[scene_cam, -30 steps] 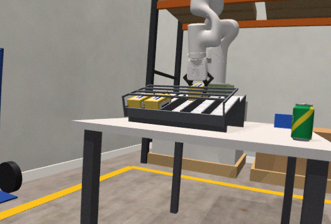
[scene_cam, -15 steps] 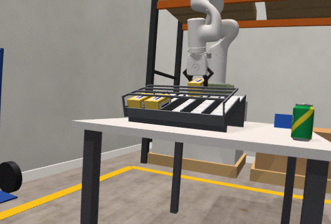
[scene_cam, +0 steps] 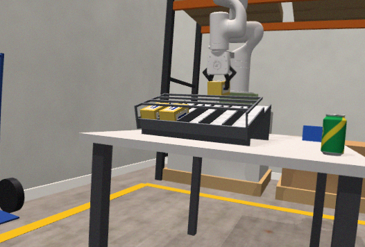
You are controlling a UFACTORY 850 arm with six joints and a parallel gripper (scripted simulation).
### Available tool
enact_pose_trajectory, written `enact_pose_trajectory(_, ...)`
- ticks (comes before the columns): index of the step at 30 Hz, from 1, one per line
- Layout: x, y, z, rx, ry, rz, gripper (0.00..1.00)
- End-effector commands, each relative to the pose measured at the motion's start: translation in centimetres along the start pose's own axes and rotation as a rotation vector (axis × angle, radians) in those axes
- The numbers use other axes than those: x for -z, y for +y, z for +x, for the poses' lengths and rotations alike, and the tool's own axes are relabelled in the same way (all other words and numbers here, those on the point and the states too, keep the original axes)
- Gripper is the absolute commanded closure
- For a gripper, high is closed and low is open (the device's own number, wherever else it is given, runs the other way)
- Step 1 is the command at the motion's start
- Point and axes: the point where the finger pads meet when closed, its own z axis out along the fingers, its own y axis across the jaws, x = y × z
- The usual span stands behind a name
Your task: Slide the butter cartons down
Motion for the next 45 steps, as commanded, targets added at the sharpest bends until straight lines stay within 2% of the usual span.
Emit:
enact_pose_trajectory(1, 6.8, 0.0, 1.4, -0.001, -0.185, 0.002, 1.0)
enact_pose_trajectory(11, 6.8, 0.0, 1.4, -0.001, -0.185, 0.002, 1.0)
enact_pose_trajectory(12, 7.4, 6.8, 0.2, 0.0, -0.169, -0.004, 1.0)
enact_pose_trajectory(14, 7.5, 7.0, 0.2, 0.0, -0.169, -0.004, 1.0)
enact_pose_trajectory(16, 7.7, 8.5, 0.0, 0.0, -0.169, -0.004, 1.0)
enact_pose_trajectory(28, 7.7, 8.6, -0.1, 0.0, -0.169, -0.004, 1.0)
enact_pose_trajectory(29, 6.2, 8.6, -0.4, 0.002, -0.169, -0.008, 1.0)
enact_pose_trajectory(45, 6.2, 8.6, -0.4, 0.002, -0.169, -0.008, 1.0)
